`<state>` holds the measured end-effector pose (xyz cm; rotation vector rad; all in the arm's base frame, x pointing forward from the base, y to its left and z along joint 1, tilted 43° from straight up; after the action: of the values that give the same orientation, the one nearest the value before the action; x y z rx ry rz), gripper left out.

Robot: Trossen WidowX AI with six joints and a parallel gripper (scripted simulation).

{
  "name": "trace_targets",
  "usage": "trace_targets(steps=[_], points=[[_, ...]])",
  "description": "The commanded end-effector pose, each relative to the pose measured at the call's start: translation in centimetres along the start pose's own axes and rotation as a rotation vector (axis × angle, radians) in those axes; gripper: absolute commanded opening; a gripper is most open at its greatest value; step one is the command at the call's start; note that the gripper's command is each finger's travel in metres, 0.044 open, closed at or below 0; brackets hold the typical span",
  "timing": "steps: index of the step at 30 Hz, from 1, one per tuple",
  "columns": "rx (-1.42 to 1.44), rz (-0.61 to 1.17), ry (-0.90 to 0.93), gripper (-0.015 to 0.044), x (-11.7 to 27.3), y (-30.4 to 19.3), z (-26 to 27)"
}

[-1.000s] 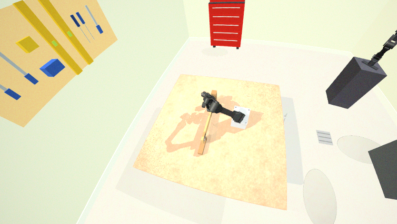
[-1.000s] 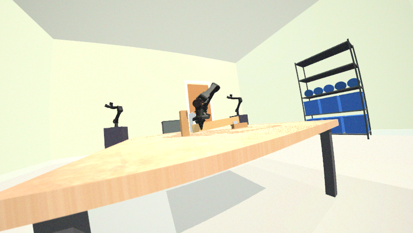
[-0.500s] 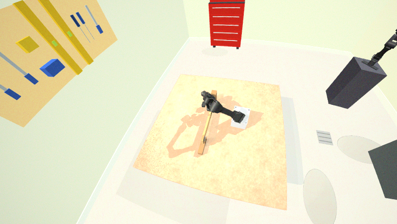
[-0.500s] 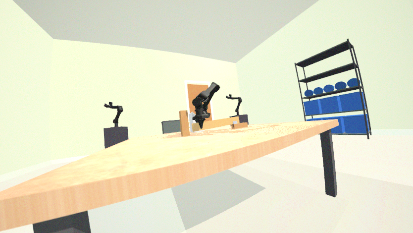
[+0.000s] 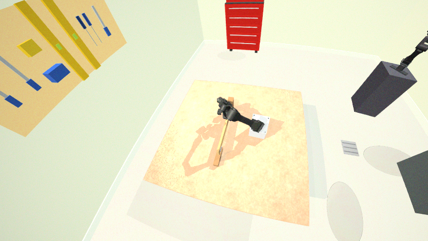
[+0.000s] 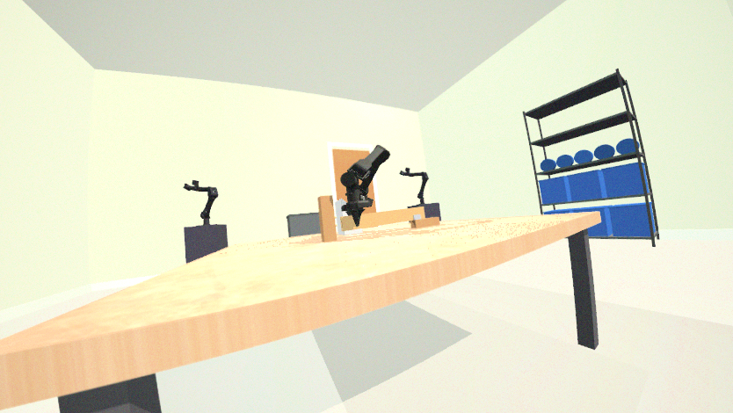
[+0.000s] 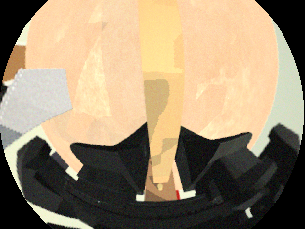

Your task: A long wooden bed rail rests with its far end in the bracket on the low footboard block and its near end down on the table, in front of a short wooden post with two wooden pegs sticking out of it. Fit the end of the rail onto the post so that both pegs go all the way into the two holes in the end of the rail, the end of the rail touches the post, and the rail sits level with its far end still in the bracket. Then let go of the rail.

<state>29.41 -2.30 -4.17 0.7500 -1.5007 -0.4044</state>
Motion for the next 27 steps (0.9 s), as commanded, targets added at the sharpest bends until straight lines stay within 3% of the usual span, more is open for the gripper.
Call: trace_targets(steps=[1,27], points=[[-0.001,-0.003,-0.010,0.0000,0.5,-0.1,-0.1],[-0.001,-0.002,-0.010,0.0000,1.3,-0.1,-0.1]])
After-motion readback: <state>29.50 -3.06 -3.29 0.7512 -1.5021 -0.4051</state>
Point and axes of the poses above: the point midway between the two fingers, 35 mm back from their tips, its own x axis back along the fingers, its own z axis across the jaws, y = z × x, the point moved 6 cm from there along x, back along the fingers, and after that the axes turned 3 degrees about x, right-handed, at the moved point
